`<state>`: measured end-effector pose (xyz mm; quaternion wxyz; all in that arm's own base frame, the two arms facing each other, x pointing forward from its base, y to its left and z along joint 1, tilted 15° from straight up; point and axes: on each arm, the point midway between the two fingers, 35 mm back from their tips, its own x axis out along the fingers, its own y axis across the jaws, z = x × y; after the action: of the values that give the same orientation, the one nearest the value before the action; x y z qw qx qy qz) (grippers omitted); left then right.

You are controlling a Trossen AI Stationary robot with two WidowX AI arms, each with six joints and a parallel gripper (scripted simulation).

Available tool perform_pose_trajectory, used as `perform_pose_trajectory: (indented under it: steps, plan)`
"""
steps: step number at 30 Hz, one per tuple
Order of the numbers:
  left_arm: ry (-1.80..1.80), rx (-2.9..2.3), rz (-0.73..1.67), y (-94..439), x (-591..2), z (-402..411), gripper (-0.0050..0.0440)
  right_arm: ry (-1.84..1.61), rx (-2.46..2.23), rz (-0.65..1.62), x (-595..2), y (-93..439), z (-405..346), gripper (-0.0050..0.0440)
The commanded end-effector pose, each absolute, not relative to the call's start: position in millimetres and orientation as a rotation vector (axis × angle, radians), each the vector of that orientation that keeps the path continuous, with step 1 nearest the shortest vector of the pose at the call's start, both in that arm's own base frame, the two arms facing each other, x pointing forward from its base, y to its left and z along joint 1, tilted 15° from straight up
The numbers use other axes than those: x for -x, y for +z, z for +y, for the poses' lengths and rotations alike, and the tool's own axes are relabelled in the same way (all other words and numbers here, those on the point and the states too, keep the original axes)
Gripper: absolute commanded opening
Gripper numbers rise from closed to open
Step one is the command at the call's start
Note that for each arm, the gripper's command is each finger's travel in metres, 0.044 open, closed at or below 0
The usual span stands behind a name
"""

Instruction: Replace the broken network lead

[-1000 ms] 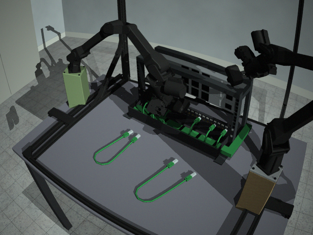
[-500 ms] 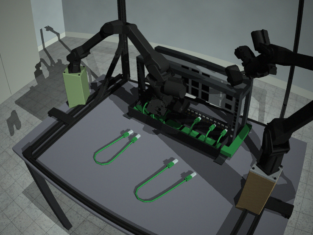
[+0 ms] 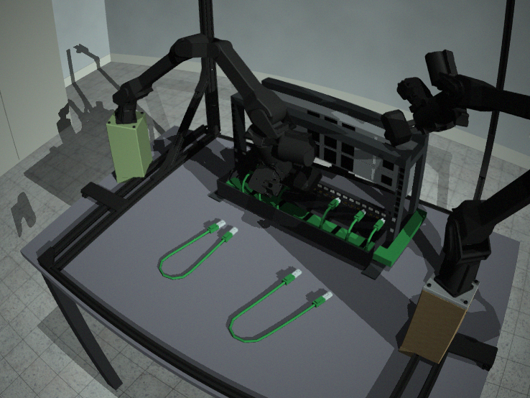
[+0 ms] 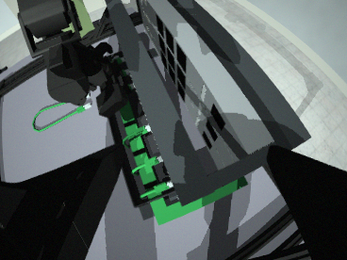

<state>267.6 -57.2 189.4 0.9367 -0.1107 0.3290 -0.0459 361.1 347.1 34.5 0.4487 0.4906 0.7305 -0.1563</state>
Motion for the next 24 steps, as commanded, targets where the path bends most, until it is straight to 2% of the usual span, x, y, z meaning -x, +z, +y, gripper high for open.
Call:
perform_pose_trajectory:
  steps: [1,10,11,24]
  plan:
    - [-0.094,0.226,0.672,189.4,-267.6,-57.2,0.0440,-0.387,-1.214,1.807,-361.1,34.5,347.1,0.0055]
    - [-0.094,0.226,0.672,189.4,-267.6,-57.2,0.0440,-0.387,-1.214,1.807,-361.1,34.5,347.1,0.0055]
    - [-0.094,0.226,0.672,189.4,-267.6,-57.2,0.0440,-0.387,-1.214,1.807,-381.2,28.4,313.0,0.0055]
    - [-0.094,0.226,0.672,189.4,-267.6,-57.2,0.0440,-0.387,-1.214,1.807,-381.2,28.4,313.0,0.0055]
